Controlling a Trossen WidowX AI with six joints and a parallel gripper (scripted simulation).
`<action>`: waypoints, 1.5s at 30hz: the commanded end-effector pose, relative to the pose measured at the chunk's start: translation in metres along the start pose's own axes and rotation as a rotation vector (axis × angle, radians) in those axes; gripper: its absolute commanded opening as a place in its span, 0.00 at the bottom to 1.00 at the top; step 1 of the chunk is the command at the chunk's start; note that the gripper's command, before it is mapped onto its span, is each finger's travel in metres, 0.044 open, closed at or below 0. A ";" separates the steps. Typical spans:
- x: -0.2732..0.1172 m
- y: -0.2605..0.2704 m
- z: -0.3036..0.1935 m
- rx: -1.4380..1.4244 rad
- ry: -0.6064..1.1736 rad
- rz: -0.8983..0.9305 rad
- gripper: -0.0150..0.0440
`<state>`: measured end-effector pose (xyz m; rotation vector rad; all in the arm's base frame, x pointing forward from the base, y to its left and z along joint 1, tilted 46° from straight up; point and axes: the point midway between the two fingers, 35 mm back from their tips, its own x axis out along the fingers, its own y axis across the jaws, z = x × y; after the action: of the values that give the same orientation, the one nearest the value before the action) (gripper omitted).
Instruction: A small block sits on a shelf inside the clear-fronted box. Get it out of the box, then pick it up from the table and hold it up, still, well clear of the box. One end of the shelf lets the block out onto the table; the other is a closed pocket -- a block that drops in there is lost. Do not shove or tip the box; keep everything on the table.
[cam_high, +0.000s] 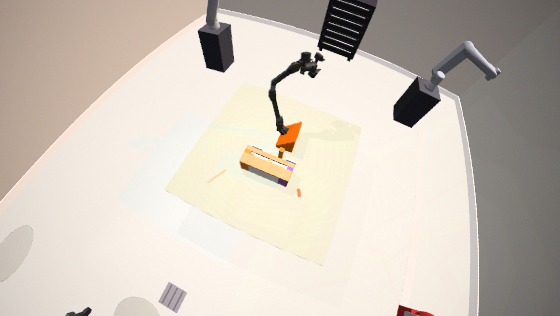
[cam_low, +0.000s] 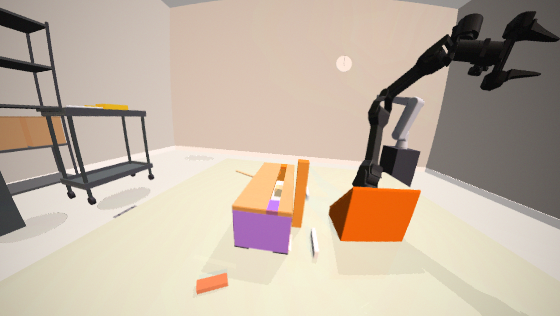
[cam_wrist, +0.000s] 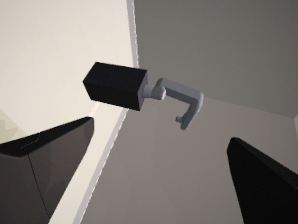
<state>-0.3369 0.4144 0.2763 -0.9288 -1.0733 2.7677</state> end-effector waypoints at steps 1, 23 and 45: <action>-0.013 0.005 -0.061 0.147 0.142 0.004 0.93; -0.191 0.143 -0.346 1.038 0.920 0.031 0.93; -0.419 0.426 -0.370 1.988 1.686 0.377 0.93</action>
<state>0.2715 0.2483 0.0149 -1.7359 1.5169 0.8809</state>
